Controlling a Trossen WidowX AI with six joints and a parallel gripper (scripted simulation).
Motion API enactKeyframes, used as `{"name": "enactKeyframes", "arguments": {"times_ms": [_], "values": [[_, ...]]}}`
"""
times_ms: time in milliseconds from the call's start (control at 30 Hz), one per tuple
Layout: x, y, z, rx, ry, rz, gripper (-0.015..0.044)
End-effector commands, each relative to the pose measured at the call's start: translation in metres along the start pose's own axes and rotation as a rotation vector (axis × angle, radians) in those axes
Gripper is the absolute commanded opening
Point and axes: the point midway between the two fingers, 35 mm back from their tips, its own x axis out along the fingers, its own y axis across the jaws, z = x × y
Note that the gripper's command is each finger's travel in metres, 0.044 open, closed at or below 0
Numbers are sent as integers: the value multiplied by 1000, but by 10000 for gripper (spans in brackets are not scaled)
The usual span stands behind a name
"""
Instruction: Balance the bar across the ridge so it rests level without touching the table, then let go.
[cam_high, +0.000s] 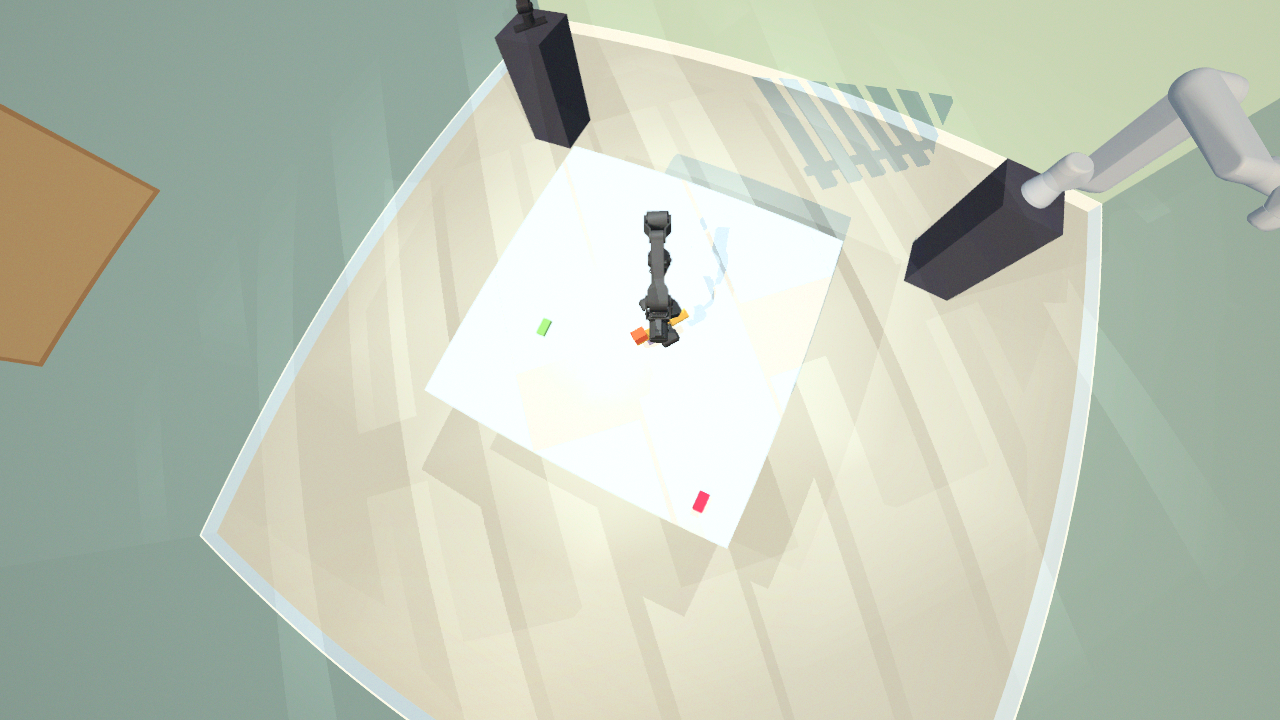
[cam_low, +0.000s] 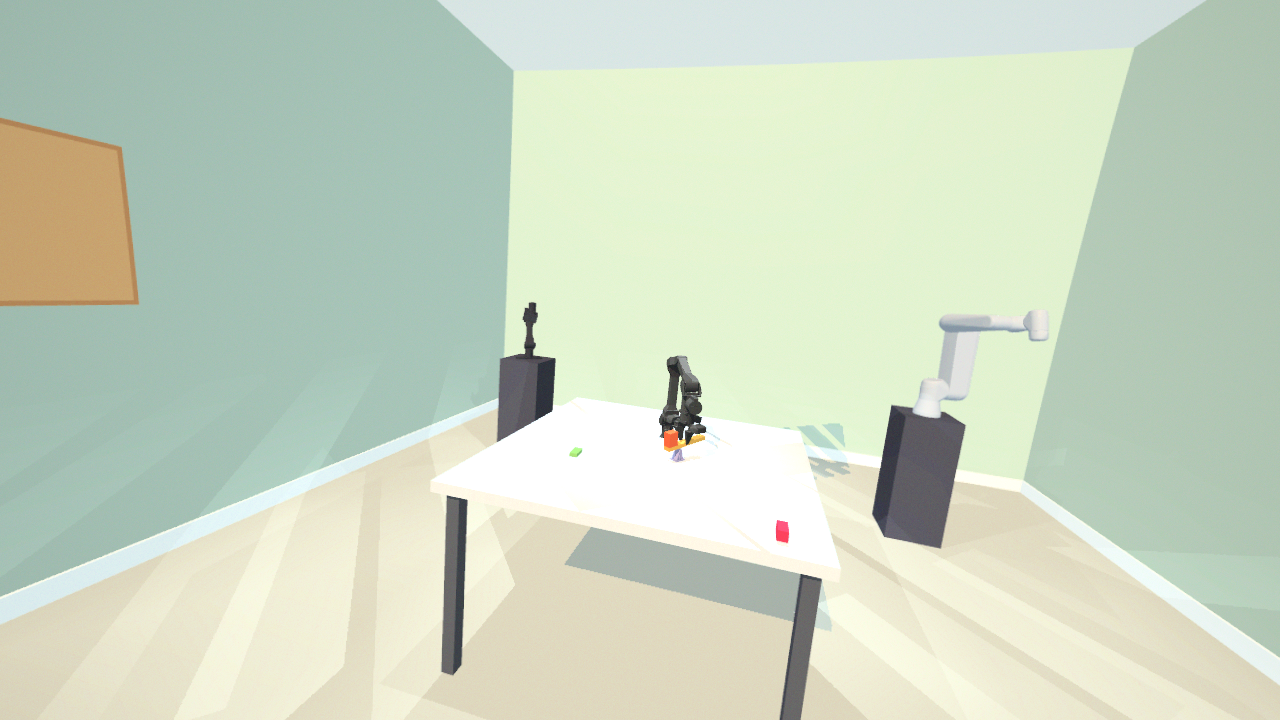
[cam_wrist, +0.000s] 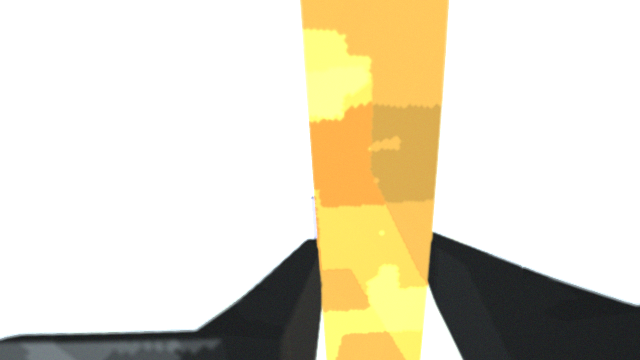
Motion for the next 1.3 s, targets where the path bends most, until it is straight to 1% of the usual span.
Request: {"name": "enactKeyframes", "arguments": {"times_ms": [0, 1267], "values": [[1, 0, -1, -3, 3, 0, 0], [4, 1, 0, -3, 3, 0, 0]]}}
